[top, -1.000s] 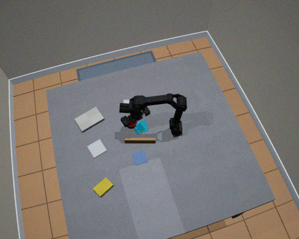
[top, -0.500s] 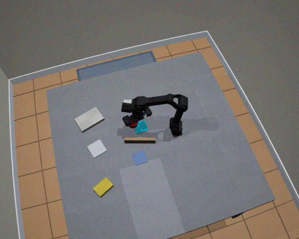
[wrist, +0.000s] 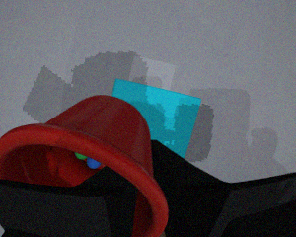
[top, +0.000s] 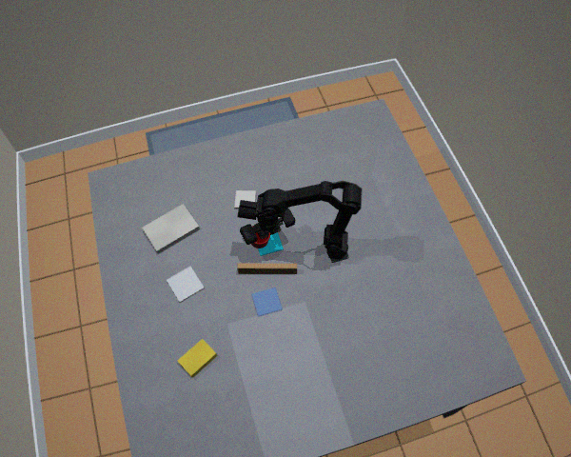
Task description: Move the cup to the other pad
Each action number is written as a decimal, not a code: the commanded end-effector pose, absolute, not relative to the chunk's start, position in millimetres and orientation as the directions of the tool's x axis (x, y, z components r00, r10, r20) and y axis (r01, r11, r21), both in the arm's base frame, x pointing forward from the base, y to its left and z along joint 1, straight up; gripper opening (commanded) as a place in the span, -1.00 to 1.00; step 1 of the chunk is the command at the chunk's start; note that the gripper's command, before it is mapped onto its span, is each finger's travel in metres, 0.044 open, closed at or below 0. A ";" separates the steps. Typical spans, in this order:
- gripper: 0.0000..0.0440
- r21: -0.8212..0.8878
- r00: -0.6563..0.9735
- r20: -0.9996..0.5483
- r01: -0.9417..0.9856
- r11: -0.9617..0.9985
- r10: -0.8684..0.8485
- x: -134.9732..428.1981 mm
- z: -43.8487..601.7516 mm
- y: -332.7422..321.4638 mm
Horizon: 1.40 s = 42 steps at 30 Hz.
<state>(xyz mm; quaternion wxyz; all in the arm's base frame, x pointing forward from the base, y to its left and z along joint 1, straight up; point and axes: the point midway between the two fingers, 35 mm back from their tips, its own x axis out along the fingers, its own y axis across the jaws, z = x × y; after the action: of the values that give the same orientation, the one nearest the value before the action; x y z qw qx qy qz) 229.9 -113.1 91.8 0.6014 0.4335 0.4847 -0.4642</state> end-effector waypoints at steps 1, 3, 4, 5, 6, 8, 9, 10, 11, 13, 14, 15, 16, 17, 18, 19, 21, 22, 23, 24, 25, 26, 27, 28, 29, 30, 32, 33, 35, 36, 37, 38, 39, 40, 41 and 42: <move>-1.00 0.080 0.105 -0.985 0.981 0.177 -0.138 224.1 84.3 -112.1; -0.99 0.075 0.099 -0.986 0.982 0.172 -0.135 220.5 79.2 -111.2; -0.98 0.072 0.096 -0.986 0.983 0.168 -0.134 218.7 76.8 -110.8; -0.97 0.069 0.092 -0.987 0.984 0.165 -0.133 216.7 74.4 -110.5; -0.96 0.066 0.088 -0.987 0.985 0.161 -0.132 214.7 72.3 -110.2; -0.94 0.059 0.079 -0.988 0.986 0.154 -0.131 210.8 68.3 -109.9; -0.93 0.056 0.075 -0.989 0.987 0.149 -0.131 208.9 66.6 -109.8; -0.92 0.052 0.072 -0.989 0.988 0.145 -0.131 207.2 65.1 -109.8; -0.90 0.050 0.068 -0.989 0.989 0.141 -0.131 205.5 63.7 -109.9; -0.82 0.059 0.078 -0.988 0.989 0.134 -0.136 205.4 63.3 -112.0; -0.77 0.066 0.085 -0.987 0.989 0.132 -0.139 205.6 63.8 -113.1; -0.72 0.074 0.092 -0.985 0.989 0.128 -0.143 205.9 64.4 -114.4; -0.65 0.082 0.100 -0.984 0.989 0.125 -0.146 206.3 65.1 -115.8; -0.54 0.092 0.110 -0.982 0.988 0.121 -0.151 207.1 66.1 -117.4; -0.43 0.104 0.121 -0.980 0.988 0.117 -0.155 208.1 67.4 -118.7; -0.31 0.116 0.133 -0.978 0.987 0.112 -0.159 209.2 68.7 -119.8; -0.21 0.139 0.155 -0.974 0.985 0.104 -0.164 210.9 71.5 -121.4; -0.21 0.147 0.163 -0.973 0.984 0.103 -0.163 210.7 72.3 -121.0; -0.20 0.155 0.170 -0.972 0.983 0.103 -0.163 210.3 73.3 -120.6; -0.19 0.162 0.177 -0.971 0.981 0.103 -0.163 209.9 74.3 -120.3; -0.17 0.168 0.184 -0.969 0.980 0.103 -0.164 209.4 75.3 -120.1; -0.16 0.175 0.190 -0.968 0.979 0.103 -0.164 208.9 76.2 -119.9; -0.15 0.181 0.196 -0.966 0.978 0.104 -0.165 208.4 77.1 -119.8; -0.14 0.187 0.202 -0.965 0.977 0.104 -0.167 207.8 78.0 -119.7; -0.12 0.193 0.208 -0.964 0.976 0.104 -0.168 207.2 78.9 -119.6; -0.11 0.199 0.214 -0.962 0.974 0.105 -0.169 206.6 79.8 -119.6; -0.07 0.210 0.226 -0.959 0.972 0.105 -0.172 205.4 81.7 -119.5; -0.04 0.216 0.232 -0.957 0.971 0.105 -0.173 204.8 82.7 -119.5; 0.01 0.228 0.243 -0.954 0.968 0.104 -0.176 203.7 84.8 -119.4; 0.05 0.233 0.249 -0.952 0.967 0.103 -0.177 203.1 85.9 -119.4; 0.08 0.239 0.254 -0.950 0.966 0.102 -0.179 202.5 87.1 -119.4; 0.11 0.245 0.260 -0.949 0.964 0.101 -0.180 201.9 88.4 -119.4; 0.14 0.250 0.265 -0.947 0.963 0.100 -0.182 201.2 89.6 -119.4; 0.17 0.256 0.270 -0.945 0.962 0.099 -0.184 200.6 91.0 -119.5; 0.20 0.261 0.275 -0.943 0.960 0.097 -0.186 199.9 92.4 -119.5; 0.23 0.266 0.280 -0.942 0.959 0.095 -0.188 199.2 93.8 -119.6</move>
<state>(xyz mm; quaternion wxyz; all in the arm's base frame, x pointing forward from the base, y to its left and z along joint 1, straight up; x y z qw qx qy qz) 201.4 -119.9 87.9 0.6225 0.4900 0.4000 -0.4609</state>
